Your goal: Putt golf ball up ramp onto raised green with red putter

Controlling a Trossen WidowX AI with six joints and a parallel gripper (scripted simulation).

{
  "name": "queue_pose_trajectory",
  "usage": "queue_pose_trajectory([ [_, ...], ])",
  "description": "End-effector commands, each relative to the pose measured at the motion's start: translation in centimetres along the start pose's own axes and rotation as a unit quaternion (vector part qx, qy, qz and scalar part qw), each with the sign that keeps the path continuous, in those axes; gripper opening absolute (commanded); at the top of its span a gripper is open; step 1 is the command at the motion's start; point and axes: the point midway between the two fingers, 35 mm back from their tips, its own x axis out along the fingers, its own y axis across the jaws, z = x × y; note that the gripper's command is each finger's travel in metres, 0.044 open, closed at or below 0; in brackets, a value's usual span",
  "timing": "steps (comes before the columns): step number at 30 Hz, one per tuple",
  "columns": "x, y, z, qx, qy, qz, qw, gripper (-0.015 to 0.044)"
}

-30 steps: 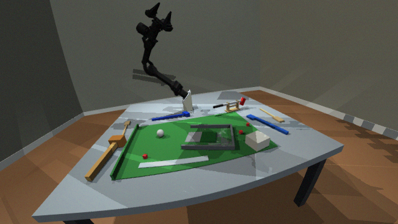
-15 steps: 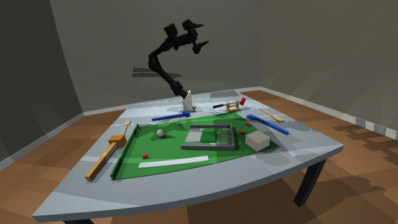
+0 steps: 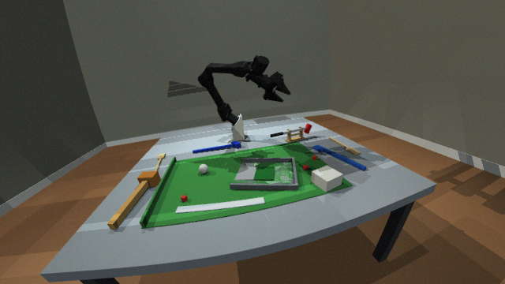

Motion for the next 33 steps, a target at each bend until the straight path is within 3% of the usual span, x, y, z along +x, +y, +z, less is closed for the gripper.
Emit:
queue_pose_trajectory([
  [1, 3.3, 4.3, -2.0, 0.026, 0.059, 0.074, 0.995, 0.044],
  [10, 7.7, 16.2, -7.3, 0.065, 0.231, 0.237, 0.941, 0.044],
  [33, 10.2, 19.1, -10.5, 0.065, 0.236, 0.24, 0.939, 0.044],
])
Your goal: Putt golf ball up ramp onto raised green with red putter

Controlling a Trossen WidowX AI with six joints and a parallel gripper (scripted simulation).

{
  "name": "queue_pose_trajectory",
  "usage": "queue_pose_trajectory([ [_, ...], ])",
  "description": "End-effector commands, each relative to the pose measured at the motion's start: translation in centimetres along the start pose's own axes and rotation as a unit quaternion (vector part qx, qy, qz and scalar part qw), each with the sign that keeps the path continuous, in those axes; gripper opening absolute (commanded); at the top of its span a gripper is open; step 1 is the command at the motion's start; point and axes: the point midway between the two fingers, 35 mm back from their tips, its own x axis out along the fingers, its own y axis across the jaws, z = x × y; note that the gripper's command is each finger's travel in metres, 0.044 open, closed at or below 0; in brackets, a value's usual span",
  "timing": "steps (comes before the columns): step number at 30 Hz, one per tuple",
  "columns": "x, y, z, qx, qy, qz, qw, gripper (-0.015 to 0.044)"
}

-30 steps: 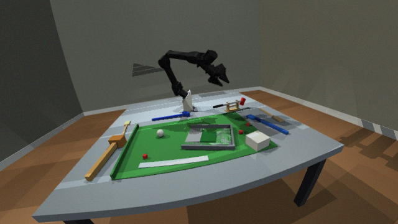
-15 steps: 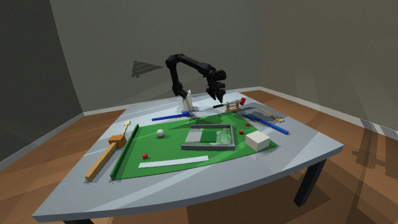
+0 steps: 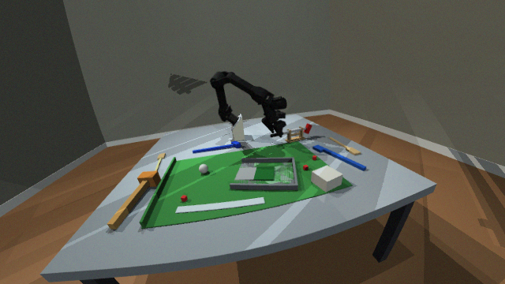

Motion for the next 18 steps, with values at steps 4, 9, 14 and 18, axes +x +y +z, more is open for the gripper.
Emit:
queue_pose_trajectory([
  [4, 0.9, 0.3, -0.3, -0.004, 0.005, 0.004, 1.0, 0.044],
  [9, 1.6, 0.3, -0.5, -0.004, 0.006, 0.004, 1.0, 0.044],
  [14, 2.3, 0.3, -0.8, -0.004, 0.006, 0.004, 1.0, 0.044],
  [18, 2.9, 0.4, -0.9, -0.004, 0.006, 0.004, 1.0, 0.044],
])
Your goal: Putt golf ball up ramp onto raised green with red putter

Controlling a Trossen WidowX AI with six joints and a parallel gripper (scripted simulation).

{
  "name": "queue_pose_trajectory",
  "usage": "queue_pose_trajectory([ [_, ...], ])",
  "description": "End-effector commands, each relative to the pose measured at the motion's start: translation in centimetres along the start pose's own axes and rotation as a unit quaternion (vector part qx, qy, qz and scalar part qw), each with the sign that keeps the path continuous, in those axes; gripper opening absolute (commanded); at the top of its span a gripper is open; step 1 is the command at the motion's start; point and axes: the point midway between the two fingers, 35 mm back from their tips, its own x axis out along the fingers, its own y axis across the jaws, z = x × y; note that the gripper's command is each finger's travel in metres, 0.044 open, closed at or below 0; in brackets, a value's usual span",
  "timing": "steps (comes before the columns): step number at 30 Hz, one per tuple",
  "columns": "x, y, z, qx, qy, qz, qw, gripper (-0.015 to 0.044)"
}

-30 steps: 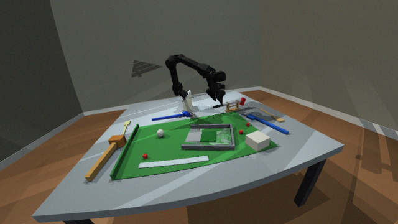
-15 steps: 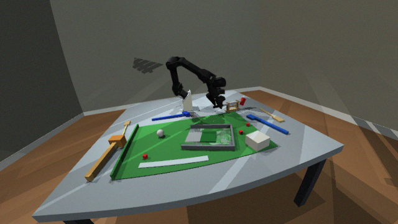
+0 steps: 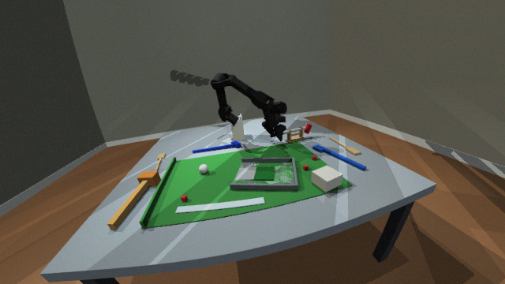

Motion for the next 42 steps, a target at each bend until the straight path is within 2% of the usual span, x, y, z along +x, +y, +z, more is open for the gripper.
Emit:
queue_pose_trajectory([
  [1, 0.7, 0.3, -0.3, -0.003, 0.005, 0.004, 1.0, 0.044],
  [5, 0.8, 0.3, -0.3, -0.003, 0.005, 0.004, 1.0, 0.044],
  [19, 0.5, 0.1, -0.2, 0.0, 0.001, 0.002, 1.0, 0.0072],
  [28, 0.4, 0.1, -0.1, 0.0, 0.001, 0.002, 1.0, 0.0],
  [30, -0.2, 0.0, 0.1, 0.0, 0.001, 0.002, 1.0, 0.0],
  [42, -9.1, 0.1, 2.6, -0.001, -0.001, 0.003, 1.0, 0.0],
])
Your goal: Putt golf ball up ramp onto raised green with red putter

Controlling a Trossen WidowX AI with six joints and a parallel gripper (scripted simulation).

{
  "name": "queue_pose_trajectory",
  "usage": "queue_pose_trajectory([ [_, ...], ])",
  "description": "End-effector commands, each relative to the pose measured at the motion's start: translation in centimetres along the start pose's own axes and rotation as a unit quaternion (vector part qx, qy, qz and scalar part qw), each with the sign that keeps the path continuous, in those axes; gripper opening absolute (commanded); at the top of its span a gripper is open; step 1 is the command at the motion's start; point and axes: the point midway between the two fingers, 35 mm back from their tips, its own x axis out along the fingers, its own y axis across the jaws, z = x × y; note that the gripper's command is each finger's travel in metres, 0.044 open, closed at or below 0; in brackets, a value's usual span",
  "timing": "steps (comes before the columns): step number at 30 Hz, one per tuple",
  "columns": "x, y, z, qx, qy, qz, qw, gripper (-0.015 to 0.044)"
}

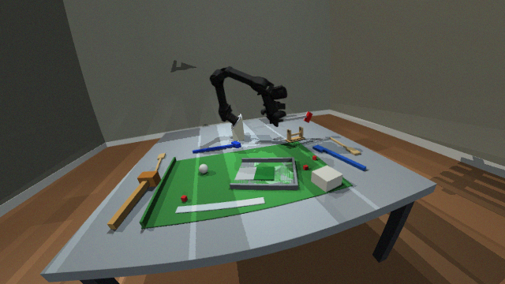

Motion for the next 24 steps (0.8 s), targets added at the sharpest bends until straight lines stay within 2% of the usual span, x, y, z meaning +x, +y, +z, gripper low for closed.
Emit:
queue_pose_trajectory([
  [1, -2.0, 0.1, 0.5, 0.004, -0.006, 0.001, 1.0, 0.0],
  [7, -1.7, -0.4, -0.9, 0.033, -0.003, -0.008, 0.999, 0.0],
  [24, -6.3, -2.0, -11.6, 0.316, 0.011, -0.034, 0.948, 0.0],
])
